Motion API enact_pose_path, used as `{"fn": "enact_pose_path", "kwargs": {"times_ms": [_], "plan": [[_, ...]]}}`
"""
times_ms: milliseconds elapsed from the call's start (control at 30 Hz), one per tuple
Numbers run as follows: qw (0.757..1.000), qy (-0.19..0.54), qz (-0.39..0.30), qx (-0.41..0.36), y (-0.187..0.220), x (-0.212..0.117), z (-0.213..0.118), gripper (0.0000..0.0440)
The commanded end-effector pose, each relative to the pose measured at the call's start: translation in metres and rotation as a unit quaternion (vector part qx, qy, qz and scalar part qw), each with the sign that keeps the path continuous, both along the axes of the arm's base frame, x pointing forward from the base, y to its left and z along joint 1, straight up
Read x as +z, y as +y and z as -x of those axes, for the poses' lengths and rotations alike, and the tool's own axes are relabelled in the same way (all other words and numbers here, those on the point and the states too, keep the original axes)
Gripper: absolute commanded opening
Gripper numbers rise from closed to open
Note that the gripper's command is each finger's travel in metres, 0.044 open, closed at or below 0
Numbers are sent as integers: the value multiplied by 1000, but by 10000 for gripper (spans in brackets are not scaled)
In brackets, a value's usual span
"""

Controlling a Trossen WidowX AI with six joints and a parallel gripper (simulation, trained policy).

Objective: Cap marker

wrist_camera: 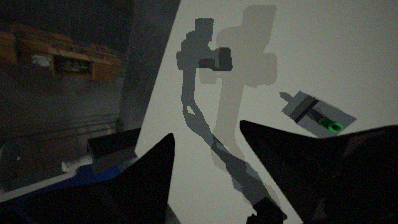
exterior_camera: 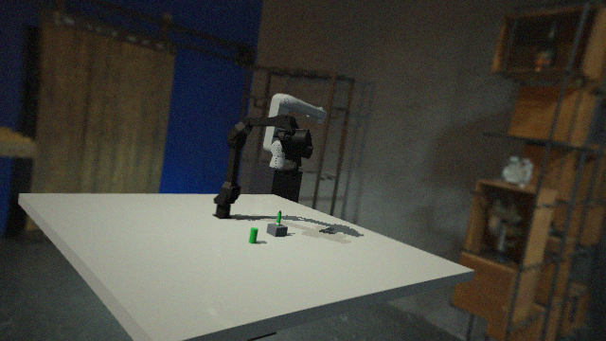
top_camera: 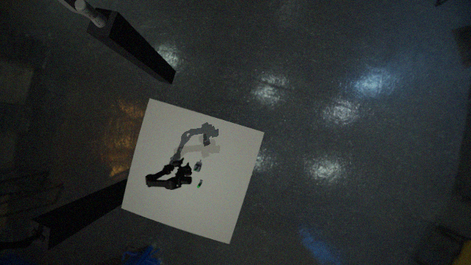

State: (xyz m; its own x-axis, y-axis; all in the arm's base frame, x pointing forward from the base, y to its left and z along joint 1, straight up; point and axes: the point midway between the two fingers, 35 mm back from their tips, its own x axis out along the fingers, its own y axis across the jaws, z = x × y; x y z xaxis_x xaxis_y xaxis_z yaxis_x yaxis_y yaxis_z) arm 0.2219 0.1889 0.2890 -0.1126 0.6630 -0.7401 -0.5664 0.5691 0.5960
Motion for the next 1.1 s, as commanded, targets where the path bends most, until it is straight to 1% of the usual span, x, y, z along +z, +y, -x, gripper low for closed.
{"fn": "enact_pose_path", "kwargs": {"times_ms": [0, 533, 1067], "plan": [[1000, -7, 8, -11, -8, -2, -11, 331], [996, -19, 41, -71, -50, -16, -55, 330], [988, -22, 83, -125, -96, -30, -89, 329]]}}
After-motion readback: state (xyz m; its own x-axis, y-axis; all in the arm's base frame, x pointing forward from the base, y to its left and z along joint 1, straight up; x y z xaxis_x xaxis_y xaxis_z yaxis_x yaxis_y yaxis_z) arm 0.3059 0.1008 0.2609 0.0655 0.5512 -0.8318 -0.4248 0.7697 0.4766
